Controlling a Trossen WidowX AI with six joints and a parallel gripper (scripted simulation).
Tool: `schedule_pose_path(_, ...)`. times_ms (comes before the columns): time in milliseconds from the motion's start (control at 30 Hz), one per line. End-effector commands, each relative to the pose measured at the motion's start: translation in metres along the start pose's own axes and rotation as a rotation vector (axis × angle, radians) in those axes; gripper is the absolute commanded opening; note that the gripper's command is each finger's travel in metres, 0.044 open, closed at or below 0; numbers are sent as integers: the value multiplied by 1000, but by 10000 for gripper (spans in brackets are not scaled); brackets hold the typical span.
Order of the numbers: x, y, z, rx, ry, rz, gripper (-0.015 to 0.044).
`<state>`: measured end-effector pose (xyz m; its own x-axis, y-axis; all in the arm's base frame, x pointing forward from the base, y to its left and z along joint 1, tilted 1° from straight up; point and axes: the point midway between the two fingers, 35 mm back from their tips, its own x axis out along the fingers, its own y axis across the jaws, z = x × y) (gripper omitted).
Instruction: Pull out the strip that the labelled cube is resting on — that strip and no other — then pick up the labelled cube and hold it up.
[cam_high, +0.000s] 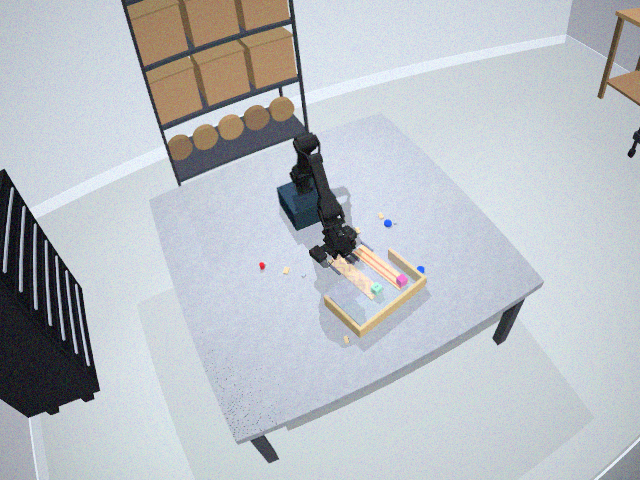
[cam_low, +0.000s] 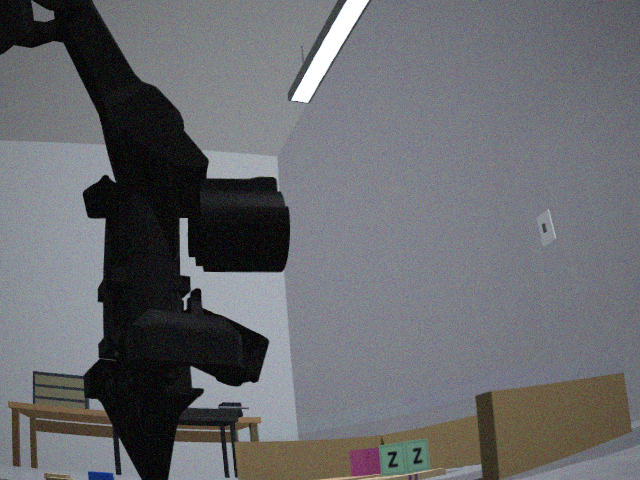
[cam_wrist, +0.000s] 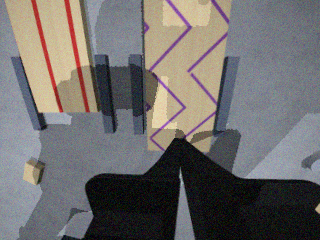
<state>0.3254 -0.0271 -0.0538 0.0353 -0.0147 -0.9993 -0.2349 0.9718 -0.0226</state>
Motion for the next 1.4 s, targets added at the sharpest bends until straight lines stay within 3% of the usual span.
schedule_pose_path(0,4,1,-11,-4,21,3,0)
schedule_pose_path(1367,5,1,-74,-4,26,3,0)
